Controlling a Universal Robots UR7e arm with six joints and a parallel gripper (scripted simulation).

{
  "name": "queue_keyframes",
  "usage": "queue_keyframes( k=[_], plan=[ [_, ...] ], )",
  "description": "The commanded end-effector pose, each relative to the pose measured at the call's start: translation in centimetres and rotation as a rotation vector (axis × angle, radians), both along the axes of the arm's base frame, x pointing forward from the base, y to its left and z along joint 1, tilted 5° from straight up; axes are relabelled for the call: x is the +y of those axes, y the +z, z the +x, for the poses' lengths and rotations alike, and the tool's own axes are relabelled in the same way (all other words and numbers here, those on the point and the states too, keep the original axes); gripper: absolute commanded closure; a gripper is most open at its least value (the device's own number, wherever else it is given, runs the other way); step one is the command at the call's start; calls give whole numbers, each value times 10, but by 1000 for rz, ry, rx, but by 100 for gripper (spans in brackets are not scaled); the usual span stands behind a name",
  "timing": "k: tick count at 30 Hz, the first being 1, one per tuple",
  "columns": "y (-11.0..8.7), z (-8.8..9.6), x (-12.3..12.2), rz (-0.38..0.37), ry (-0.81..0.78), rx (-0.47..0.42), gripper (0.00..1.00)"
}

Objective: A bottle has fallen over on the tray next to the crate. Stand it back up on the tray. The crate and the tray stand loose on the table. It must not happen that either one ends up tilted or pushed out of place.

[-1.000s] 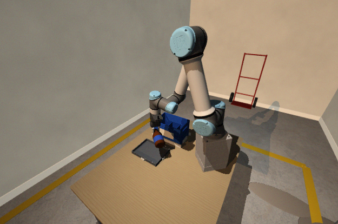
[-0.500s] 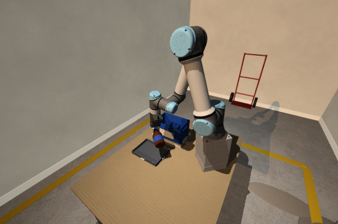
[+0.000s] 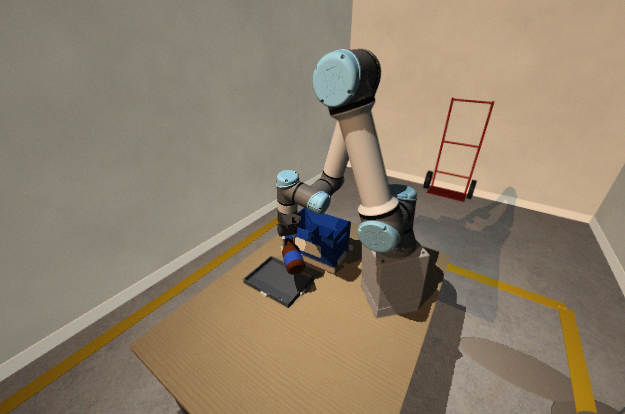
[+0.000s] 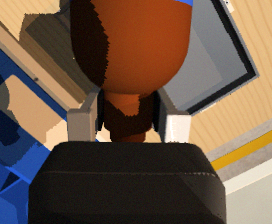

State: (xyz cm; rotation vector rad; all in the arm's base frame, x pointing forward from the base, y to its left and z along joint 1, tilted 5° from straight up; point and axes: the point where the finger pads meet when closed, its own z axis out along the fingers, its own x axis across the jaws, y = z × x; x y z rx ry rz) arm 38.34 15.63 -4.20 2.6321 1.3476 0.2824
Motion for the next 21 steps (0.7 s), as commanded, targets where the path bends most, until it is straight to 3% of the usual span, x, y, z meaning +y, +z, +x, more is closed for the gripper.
queue_keyframes(
  k=[1, 21],
  plan=[
    [0, 0, 0, -14, -2, -20, 100],
    [1, 0, 1, -65, -12, -99, 100]
  ],
)
